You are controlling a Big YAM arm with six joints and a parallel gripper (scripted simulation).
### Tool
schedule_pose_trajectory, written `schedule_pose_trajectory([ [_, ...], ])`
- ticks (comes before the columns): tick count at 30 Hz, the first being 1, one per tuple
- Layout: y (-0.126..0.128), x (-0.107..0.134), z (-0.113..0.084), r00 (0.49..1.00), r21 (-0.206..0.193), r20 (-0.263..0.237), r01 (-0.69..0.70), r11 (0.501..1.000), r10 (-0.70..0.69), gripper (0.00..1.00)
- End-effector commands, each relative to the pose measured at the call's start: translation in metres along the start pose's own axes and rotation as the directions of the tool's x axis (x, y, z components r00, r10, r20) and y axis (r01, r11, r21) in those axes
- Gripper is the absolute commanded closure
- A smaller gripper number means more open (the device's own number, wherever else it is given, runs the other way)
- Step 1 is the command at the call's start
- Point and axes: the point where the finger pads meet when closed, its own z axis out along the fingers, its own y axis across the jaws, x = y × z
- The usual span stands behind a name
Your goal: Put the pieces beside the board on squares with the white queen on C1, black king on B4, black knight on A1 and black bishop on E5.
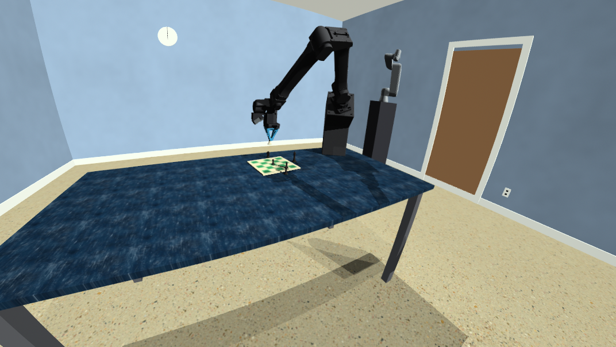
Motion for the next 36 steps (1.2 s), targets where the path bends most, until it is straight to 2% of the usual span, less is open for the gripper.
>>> schedule_pose_trajectory([
  [1, -0.028, -0.015, -0.007, 0.989, -0.01, -0.003, 0.145, 0.989, -0.145, 1.0],
  [4, -0.036, -0.016, -0.008, 0.988, -0.012, 0.001, 0.151, 0.988, -0.151, 1.0],
  [5, -0.027, -0.013, 0.001, 0.986, -0.027, -0.017, 0.166, 0.986, -0.167, 1.0],
  [6, -0.015, -0.021, -0.002, 0.98, -0.029, -0.005, 0.197, 0.98, -0.197, 1.0],
  [10, -0.024, -0.023, -0.009, 0.983, -0.014, 0.008, 0.183, 0.983, -0.182, 1.0],
  [17, -0.026, -0.018, -0.007, 0.984, -0.015, 0.003, 0.176, 0.984, -0.176, 1.0],
  [21, -0.025, -0.013, 0.008, 0.982, -0.026, -0.014, 0.187, 0.982, -0.187, 1.0],
  [26, -0.025, -0.013, 0.019, 0.986, -0.024, -0.014, 0.166, 0.986, -0.167, 1.0],
  [31, -0.024, -0.012, 0.039, 0.986, -0.025, -0.014, 0.166, 0.986, -0.166, 1.0],
  [33, -0.024, -0.012, 0.039, 0.986, -0.025, -0.014, 0.166, 0.986, -0.166, 1.0],
  [36, -0.024, -0.011, 0.054, 0.986, -0.025, -0.015, 0.164, 0.986, -0.165, 1.0],
])
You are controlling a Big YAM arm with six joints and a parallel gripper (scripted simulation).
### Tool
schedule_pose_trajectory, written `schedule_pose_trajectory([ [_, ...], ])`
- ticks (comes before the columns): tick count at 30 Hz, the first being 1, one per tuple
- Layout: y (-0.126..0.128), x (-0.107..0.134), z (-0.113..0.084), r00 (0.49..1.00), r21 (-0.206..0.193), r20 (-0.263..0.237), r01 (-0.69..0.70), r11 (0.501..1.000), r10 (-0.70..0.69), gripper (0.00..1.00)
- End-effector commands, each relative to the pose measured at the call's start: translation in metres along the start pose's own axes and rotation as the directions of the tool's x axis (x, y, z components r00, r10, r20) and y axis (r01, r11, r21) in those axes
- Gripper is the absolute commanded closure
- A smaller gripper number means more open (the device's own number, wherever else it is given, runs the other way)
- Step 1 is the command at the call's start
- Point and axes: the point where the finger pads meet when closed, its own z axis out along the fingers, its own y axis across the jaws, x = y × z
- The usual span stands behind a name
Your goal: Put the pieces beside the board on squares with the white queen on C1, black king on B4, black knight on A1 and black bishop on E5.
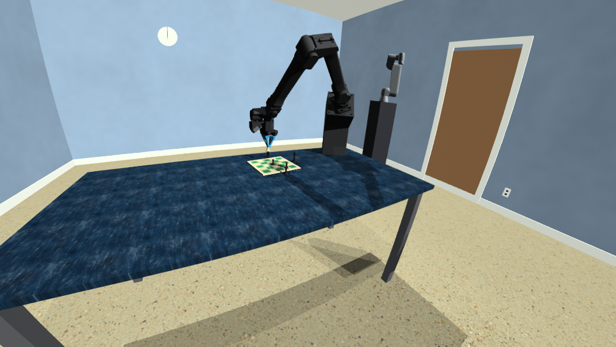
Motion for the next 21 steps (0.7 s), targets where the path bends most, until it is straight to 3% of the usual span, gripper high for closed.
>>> schedule_pose_trajectory([
  [1, -0.002, -0.008, 0.015, 1.0, 0.0, 0.014, -0.019, 1.0, 0.019, 1.0],
  [11, -0.002, -0.007, 0.054, 1.0, 0.0, 0.014, -0.021, 1.0, 0.021, 1.0],
  [14, -0.007, -0.008, 0.05, 0.999, 0.008, 0.024, -0.029, 1.0, 0.029, 1.0],
  [15, -0.011, -0.019, 0.038, 0.998, 0.019, 0.053, -0.027, 0.999, 0.026, 1.0],
  [21, -0.007, -0.01, 0.048, 0.999, 0.01, 0.028, -0.034, 0.999, 0.034, 1.0],
])
